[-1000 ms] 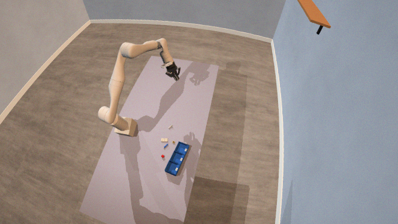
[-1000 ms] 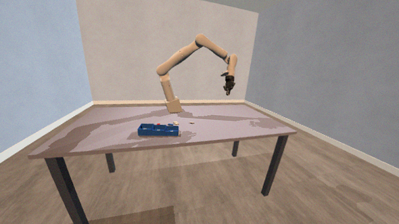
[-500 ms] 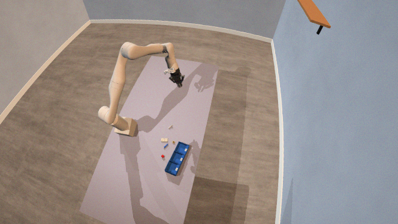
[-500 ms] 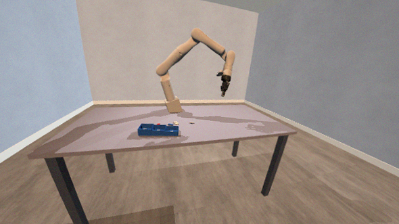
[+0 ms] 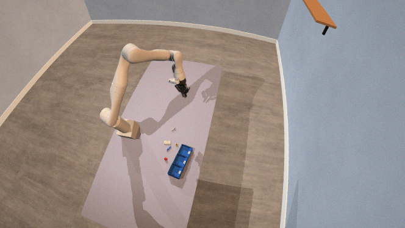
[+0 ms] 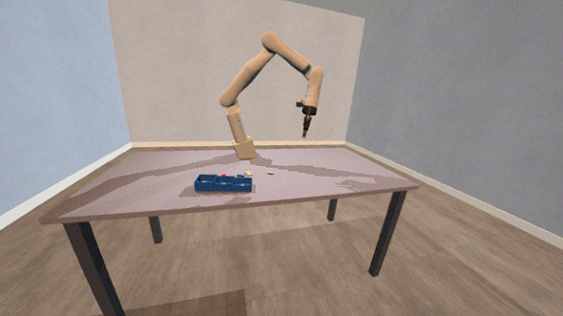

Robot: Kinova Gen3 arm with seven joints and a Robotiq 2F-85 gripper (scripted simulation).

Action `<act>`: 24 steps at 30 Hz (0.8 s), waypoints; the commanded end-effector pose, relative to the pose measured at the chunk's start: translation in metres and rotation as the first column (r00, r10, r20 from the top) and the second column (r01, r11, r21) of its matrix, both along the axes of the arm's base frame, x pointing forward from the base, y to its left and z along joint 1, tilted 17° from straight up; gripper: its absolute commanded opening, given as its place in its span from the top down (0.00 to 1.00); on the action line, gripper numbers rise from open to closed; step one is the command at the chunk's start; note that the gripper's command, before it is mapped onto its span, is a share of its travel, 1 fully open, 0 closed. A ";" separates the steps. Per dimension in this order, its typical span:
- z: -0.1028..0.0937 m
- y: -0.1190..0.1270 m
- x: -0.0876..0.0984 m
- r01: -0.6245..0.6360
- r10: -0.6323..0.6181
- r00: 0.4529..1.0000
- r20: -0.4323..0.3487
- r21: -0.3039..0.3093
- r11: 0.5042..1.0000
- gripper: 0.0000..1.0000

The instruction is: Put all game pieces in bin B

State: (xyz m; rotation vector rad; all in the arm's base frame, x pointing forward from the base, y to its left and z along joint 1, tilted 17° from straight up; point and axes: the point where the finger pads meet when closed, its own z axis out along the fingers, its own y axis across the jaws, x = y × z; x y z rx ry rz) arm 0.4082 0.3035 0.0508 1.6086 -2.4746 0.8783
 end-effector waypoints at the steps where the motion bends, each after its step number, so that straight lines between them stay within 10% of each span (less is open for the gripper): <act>1: 0.012 -0.025 0.010 0.040 -0.040 0.999 0.009 0.017 0.999 0.91; 24: 0.038 -0.150 0.011 0.459 -0.476 0.878 0.053 0.194 0.867 0.91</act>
